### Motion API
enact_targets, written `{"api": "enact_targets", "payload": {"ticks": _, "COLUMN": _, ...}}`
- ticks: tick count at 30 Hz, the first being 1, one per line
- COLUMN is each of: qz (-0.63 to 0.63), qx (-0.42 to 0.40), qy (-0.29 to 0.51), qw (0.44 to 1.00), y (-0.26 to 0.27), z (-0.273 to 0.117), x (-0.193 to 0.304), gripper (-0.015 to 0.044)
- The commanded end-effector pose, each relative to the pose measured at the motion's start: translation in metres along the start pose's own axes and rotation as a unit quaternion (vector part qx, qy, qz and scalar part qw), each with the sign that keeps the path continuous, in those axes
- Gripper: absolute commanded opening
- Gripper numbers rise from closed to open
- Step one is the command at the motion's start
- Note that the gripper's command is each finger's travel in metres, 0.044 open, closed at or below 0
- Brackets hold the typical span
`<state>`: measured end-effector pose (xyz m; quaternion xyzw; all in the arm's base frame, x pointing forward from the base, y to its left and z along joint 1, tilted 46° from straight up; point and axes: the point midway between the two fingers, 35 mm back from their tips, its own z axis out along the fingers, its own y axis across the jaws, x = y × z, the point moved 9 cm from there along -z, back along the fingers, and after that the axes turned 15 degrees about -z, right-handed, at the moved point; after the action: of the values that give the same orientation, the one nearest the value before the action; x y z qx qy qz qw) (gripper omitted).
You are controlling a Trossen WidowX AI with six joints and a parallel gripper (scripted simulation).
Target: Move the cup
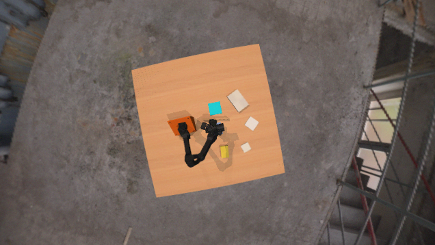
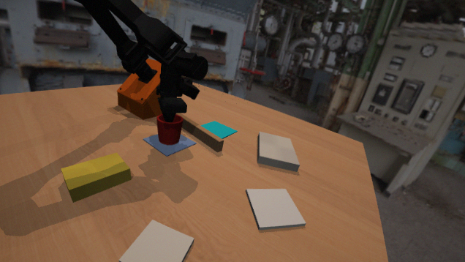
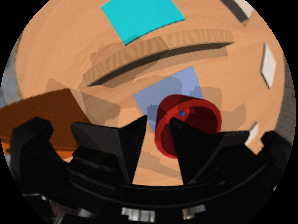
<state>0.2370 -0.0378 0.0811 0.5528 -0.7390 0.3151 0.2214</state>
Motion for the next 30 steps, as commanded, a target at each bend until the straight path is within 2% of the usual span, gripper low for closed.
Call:
{"api": "enact_targets", "payload": {"ticks": 1, "qz": -0.004, "qx": -0.001, "qy": 0.003, "qw": 1.0, "y": 0.001, "z": 0.006, "x": 0.0, "gripper": 0.0148}}
{"api": "enact_targets", "payload": {"ticks": 5, "qz": -0.004, "qx": -0.001, "qy": 0.003, "qw": 1.0, "y": 0.001, "z": 0.006, "x": 0.0, "gripper": 0.0148}}
{"api": "enact_targets", "payload": {"ticks": 7, "qz": -0.001, "qx": -0.001, "qy": 0.001, "qw": 1.0, "y": 0.001, "z": 0.004, "x": 0.0, "gripper": 0.0095}}
{"api": "enact_targets", "payload": {"ticks": 21, "qz": -0.001, "qx": -0.001, "qy": 0.001, "qw": 1.0, "y": 0.001, "z": 0.004, "x": 0.0, "gripper": 0.0002}}
{"api": "enact_targets", "payload": {"ticks": 30, "qz": -0.002, "qx": -0.001, "qy": 0.0, "qw": 1.0, "y": 0.0, "z": -0.008, "x": -0.001, "gripper": 0.0}}
